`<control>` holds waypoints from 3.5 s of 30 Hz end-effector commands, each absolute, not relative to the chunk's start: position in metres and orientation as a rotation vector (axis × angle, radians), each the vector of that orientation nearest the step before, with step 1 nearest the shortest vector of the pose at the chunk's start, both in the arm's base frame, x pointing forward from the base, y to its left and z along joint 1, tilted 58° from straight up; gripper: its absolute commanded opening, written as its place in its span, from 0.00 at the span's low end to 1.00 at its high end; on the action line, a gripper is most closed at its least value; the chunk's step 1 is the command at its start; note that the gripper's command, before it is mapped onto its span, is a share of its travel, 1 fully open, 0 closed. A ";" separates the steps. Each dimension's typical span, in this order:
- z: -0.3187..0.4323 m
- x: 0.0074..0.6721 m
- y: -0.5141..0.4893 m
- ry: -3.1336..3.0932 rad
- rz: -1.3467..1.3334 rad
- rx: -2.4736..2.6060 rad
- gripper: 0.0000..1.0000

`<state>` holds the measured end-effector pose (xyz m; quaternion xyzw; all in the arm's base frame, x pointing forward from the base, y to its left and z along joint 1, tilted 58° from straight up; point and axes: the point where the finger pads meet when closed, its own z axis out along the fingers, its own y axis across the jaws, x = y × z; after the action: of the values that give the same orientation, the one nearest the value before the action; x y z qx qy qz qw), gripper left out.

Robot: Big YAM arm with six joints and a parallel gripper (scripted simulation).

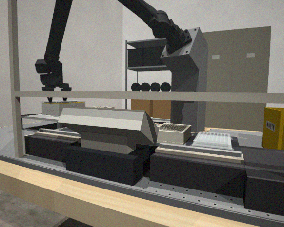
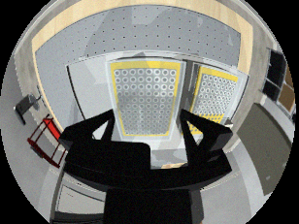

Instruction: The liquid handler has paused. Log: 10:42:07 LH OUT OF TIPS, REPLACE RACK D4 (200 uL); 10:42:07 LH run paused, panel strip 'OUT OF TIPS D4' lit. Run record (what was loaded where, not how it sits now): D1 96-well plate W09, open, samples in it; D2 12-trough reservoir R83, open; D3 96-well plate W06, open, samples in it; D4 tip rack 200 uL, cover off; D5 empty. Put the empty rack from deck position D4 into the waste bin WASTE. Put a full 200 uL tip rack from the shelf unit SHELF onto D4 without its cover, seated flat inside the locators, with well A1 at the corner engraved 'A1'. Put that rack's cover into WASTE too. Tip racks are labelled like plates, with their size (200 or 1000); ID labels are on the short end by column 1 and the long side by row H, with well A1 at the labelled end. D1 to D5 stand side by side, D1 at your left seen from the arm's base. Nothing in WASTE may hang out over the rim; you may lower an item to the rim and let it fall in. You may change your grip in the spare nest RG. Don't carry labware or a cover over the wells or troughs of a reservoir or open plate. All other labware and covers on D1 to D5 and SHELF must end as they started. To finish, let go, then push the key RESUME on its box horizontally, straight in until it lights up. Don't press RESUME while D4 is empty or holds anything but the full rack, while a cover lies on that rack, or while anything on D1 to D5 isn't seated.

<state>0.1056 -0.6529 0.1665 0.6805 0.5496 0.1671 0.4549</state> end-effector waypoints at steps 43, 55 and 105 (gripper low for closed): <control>0.171 0.114 -0.668 1.341 0.386 1.668 0.00; 0.171 0.114 -0.668 1.341 0.386 1.668 0.00; 0.210 0.053 -0.632 1.332 0.374 1.675 0.00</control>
<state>0.0722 -0.6358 0.1970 0.6839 0.5431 0.1668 0.4578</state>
